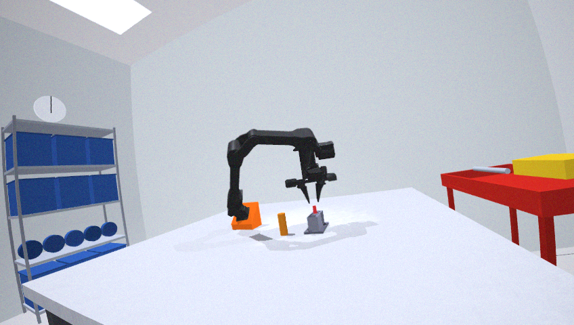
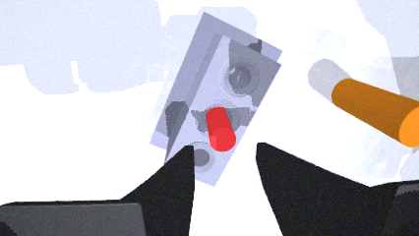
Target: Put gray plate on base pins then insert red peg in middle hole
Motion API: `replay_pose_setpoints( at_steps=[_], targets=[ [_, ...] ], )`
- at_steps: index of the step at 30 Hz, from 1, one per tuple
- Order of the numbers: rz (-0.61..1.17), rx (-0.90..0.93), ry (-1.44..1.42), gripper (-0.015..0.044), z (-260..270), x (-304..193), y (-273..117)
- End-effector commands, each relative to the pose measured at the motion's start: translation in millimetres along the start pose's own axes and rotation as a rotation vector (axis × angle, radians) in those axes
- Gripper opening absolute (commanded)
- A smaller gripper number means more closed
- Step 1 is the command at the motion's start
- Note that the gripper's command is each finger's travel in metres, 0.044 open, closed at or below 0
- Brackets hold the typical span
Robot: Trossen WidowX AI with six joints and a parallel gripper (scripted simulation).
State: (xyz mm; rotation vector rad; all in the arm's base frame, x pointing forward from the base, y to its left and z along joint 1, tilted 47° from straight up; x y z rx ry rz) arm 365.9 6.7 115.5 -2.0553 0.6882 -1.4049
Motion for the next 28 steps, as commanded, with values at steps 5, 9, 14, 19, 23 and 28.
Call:
replay_pose_setpoints(
  at_steps=[5,9,14,19,23,28],
  targets=[
    [-0.007,0.006,0.0,0.015,-1,-1,-6],
    [-0.007,0.006,0.0,0.015,-1,-2,-7],
    [-0.007,0.006,0.0,0.015,-2,-2,-10],
    [-0.007,0.006,0.0,0.015,-2,-2,-12],
    [-0.007,0.006,0.0,0.015,-3,-2,-14],
    [-0.007,0.006,0.0,0.015,-3,-2,-16]
  ],
)
Point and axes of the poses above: the point midway between the two fingers, 35 mm back from their tips, its own y axis out along the fingers, its own z axis across the jaws, x = y × z, the point moved 5 cm from there along -y, back along the fingers, and after that the axes turned 3 degrees about y, right-handed, at the moved point
